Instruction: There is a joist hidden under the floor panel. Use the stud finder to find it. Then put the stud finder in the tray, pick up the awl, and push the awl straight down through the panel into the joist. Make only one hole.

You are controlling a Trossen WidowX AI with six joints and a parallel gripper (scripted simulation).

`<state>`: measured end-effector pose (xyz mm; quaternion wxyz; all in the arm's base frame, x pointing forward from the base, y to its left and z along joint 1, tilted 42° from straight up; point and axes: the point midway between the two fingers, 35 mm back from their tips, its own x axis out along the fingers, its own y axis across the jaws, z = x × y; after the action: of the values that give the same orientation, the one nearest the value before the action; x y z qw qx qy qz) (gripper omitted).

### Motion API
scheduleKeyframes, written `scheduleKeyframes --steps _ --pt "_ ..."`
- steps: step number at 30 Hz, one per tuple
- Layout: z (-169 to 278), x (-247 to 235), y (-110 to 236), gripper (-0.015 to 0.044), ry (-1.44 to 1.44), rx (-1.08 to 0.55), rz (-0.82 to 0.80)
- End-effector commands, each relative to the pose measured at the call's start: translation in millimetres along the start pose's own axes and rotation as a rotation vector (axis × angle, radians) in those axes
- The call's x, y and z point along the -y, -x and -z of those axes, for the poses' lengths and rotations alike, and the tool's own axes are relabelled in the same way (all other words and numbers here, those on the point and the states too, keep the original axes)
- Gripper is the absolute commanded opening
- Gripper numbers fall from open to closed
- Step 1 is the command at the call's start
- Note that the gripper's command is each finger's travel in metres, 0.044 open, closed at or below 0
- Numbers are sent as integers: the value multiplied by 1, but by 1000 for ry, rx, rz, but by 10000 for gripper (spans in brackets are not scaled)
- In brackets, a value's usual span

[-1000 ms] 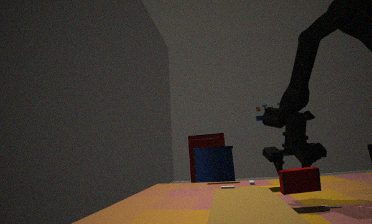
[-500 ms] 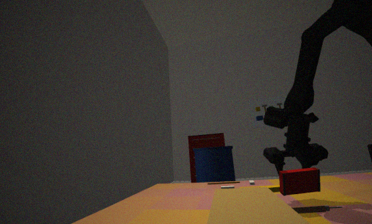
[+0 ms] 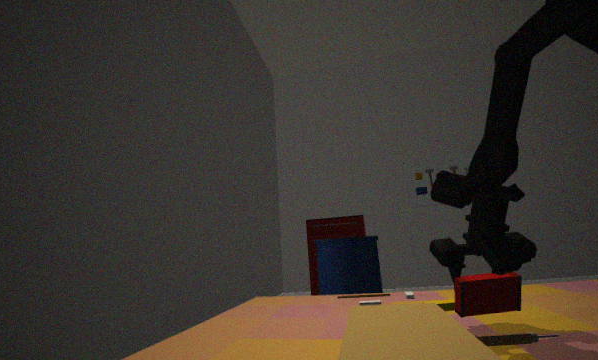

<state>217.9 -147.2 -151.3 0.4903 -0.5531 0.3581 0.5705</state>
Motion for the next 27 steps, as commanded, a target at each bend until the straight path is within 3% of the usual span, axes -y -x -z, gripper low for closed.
scheduleKeyframes --steps 1,27 --pt "0 0 0 0 -2 -28 -5" --pt "-5 0 0 0 -3 -175 -3"
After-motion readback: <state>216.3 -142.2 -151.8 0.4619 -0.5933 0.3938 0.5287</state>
